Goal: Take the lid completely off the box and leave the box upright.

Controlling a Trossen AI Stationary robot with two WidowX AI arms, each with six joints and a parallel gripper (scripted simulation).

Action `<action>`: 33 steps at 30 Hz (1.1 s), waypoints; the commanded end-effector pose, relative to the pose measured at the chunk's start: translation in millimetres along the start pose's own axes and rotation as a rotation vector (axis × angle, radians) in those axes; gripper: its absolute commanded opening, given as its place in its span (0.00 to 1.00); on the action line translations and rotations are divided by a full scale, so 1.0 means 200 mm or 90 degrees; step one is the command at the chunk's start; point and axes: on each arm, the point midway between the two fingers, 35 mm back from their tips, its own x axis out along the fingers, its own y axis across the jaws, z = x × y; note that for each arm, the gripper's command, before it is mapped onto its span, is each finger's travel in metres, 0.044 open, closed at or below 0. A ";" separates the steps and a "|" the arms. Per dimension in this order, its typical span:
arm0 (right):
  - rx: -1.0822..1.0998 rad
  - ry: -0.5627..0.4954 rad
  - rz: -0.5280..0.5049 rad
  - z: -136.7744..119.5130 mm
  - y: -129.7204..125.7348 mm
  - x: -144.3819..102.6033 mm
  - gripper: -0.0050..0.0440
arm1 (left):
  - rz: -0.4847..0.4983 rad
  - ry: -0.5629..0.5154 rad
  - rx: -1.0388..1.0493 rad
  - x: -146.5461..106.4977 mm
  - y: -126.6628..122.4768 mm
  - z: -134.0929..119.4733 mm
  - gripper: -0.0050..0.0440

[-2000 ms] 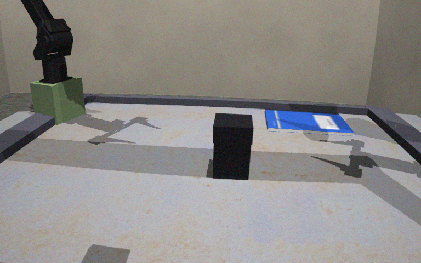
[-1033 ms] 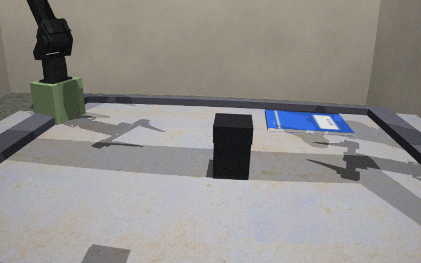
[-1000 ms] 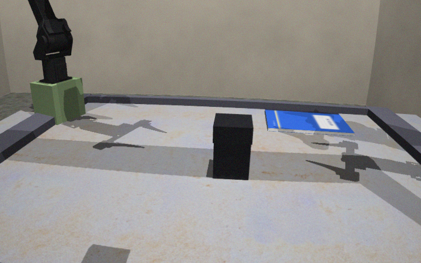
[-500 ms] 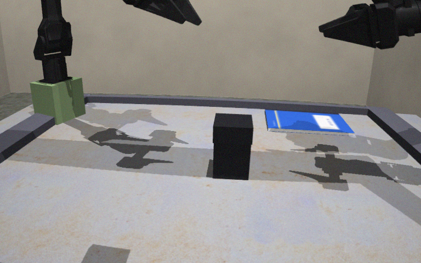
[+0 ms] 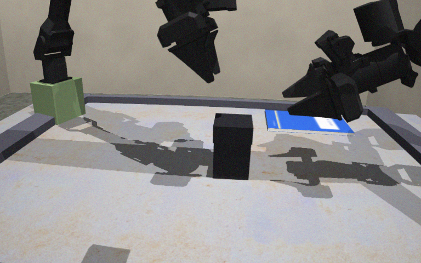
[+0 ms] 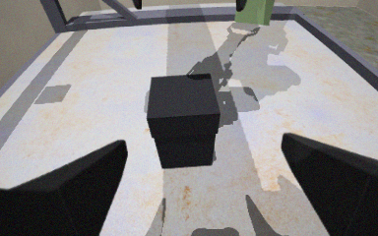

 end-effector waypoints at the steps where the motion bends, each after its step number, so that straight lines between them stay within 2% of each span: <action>1: -0.009 0.011 0.020 -0.05 0.03 0.15 1.00 | 0.013 0.056 -0.017 0.07 -0.04 0.05 0.96; 5: -0.012 0.027 0.031 -0.10 0.05 0.21 1.00 | 0.023 0.093 -0.022 0.13 -0.06 0.04 0.96; 12: -0.010 0.040 0.033 -0.15 0.06 0.23 1.00 | 0.031 0.117 -0.023 0.19 -0.07 0.03 0.96; 17: -0.010 0.041 0.033 -0.15 0.06 0.23 1.00 | 0.036 0.123 -0.022 0.20 -0.06 0.01 0.96; 33: -0.007 0.040 0.031 -0.16 0.07 0.33 1.00 | 0.037 0.126 -0.017 0.31 -0.04 -0.02 0.96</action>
